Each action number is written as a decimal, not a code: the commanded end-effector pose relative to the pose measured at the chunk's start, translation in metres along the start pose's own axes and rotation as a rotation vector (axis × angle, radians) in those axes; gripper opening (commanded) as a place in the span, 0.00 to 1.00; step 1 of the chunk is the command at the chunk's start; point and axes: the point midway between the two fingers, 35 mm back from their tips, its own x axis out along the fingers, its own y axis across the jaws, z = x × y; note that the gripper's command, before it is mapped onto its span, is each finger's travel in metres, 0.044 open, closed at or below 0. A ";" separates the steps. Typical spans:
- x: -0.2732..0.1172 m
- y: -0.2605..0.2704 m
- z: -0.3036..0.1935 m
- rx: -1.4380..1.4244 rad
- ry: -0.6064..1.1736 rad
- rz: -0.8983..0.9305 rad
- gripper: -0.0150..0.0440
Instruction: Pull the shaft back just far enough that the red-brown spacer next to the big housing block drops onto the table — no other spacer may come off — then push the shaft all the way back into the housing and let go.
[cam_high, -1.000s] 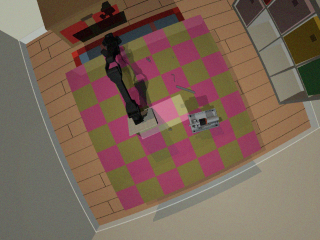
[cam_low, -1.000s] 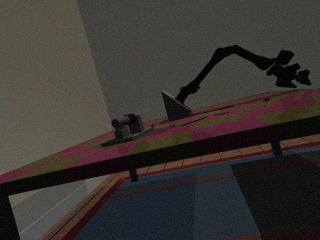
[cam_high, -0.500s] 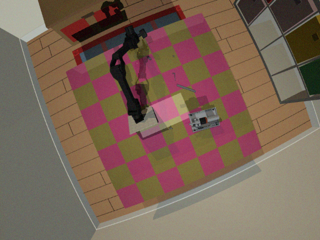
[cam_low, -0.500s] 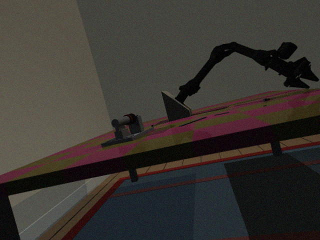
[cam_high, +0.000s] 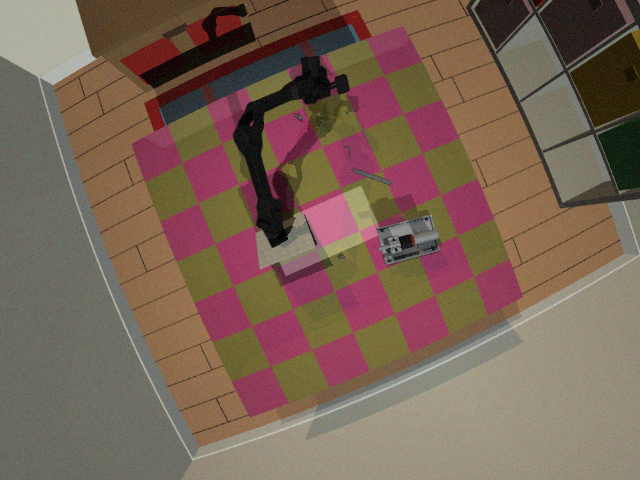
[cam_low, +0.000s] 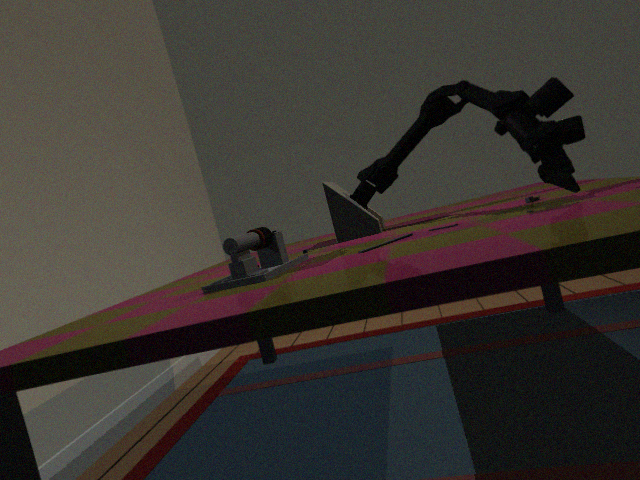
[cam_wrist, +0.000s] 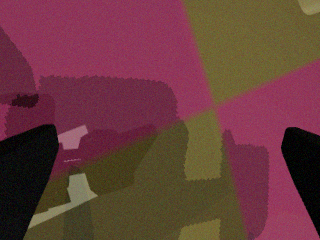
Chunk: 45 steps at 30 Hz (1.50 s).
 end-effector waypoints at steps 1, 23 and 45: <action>0.005 -0.050 -0.050 0.065 0.124 -0.058 1.00; -0.101 -0.234 -0.362 0.625 0.707 -0.159 1.00; -0.264 -0.190 -0.570 1.415 0.727 0.080 1.00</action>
